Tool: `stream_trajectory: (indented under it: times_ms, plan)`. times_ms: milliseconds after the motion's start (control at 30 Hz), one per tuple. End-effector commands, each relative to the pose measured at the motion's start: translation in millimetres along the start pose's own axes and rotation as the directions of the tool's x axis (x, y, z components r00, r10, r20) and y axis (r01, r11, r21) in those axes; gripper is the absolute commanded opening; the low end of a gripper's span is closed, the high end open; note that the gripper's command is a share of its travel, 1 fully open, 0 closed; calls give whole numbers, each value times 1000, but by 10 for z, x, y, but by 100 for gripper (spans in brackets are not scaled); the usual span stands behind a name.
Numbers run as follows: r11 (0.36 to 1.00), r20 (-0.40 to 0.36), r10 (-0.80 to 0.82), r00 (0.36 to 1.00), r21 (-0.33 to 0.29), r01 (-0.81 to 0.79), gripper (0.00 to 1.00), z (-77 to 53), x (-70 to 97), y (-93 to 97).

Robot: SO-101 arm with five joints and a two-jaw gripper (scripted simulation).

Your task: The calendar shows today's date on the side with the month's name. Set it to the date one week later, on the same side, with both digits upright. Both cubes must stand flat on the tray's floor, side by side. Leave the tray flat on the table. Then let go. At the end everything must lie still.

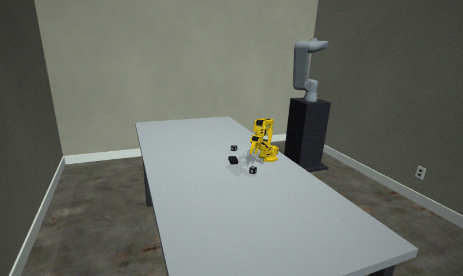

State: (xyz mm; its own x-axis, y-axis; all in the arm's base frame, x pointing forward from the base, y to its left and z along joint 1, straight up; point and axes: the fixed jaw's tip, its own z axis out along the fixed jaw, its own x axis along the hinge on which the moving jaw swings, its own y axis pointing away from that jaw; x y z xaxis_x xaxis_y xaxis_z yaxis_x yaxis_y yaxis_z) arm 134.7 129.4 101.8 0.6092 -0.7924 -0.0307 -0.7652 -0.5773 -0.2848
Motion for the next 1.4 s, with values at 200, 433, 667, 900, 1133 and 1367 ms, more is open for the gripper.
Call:
stream_trajectory:
  times_ms: [200, 433, 667, 900, 1133, 1367]
  plan:
    - [981, -20, -1, 1000, -192, -3, 35, 300, 1, 124]
    - [972, -25, -2, 1000, -234, -4, 35, 356, 5, 164]
    - [972, -25, -2, 1000, -234, -4, 35, 356, 5, 164]
    - [972, -25, -2, 1000, -234, -4, 35, 356, 5, 164]
    - [966, -28, -2, 1000, -258, -5, 35, 393, -15, 182]
    - [966, -28, -2, 1000, -258, -5, 35, 393, -15, 182]
